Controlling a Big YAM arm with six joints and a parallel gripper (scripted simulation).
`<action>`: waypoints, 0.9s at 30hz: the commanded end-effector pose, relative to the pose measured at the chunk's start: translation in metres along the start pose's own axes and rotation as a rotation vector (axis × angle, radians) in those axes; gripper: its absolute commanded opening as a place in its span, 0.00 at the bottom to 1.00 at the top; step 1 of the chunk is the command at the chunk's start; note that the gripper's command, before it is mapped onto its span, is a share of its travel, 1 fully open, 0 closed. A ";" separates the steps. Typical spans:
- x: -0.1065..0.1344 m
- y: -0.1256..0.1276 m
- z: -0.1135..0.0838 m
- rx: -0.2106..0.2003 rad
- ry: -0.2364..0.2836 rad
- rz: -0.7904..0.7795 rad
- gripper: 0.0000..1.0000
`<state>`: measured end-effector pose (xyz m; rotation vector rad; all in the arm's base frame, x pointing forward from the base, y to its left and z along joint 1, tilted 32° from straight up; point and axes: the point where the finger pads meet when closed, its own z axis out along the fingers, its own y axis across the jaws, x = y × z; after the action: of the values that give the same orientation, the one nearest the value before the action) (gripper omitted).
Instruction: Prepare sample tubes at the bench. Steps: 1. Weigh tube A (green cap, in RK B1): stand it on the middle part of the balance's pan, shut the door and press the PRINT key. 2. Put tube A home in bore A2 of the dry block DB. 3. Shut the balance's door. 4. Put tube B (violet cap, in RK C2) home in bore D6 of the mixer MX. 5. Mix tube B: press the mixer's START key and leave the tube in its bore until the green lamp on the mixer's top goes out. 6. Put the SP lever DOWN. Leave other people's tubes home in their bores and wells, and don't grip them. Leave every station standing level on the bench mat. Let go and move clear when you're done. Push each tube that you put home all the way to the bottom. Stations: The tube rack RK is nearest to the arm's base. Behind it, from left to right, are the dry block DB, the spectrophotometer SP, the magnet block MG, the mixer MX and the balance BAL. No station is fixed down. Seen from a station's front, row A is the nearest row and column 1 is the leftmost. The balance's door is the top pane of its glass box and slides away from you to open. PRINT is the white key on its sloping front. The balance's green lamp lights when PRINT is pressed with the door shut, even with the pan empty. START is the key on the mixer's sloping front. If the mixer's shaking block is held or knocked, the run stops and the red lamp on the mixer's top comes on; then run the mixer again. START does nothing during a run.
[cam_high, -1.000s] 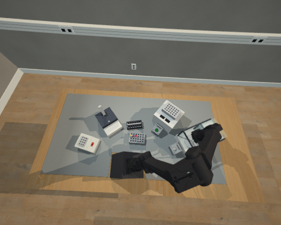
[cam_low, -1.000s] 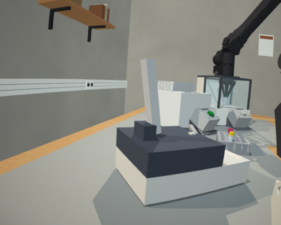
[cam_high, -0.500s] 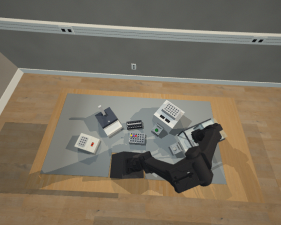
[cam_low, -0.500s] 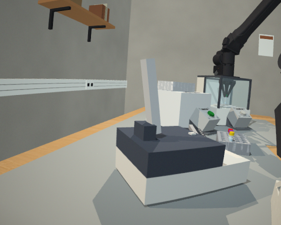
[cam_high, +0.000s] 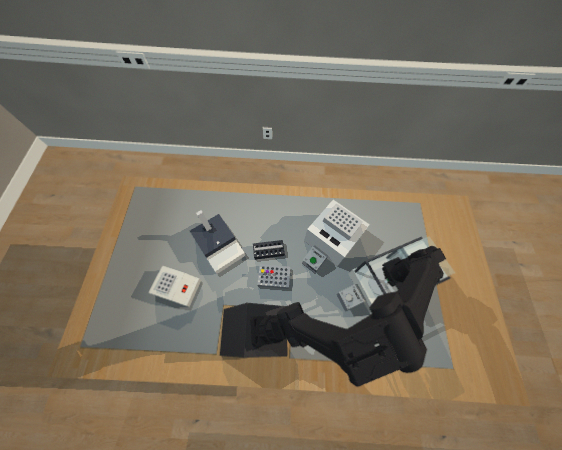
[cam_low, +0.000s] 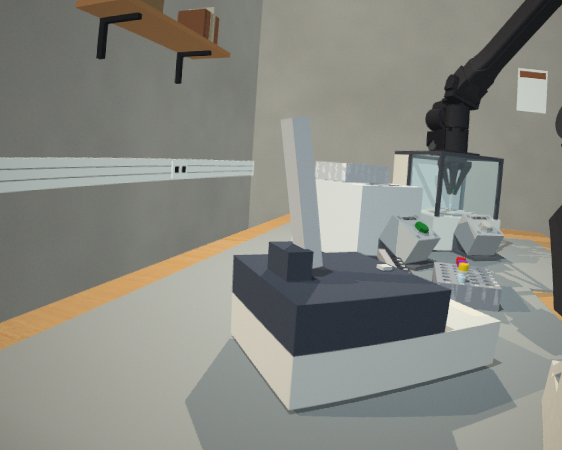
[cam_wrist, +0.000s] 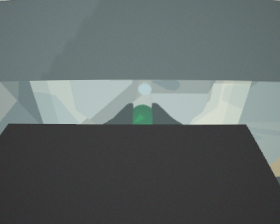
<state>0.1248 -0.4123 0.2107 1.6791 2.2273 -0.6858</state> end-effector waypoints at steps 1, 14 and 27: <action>-0.013 -0.001 -0.009 -0.002 -0.034 0.008 0.09; -0.003 0.004 0.007 -0.001 -0.007 -0.002 0.09; -0.013 0.000 -0.007 -0.002 -0.034 0.008 0.09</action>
<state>0.1251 -0.4130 0.2104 1.6776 2.2243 -0.6876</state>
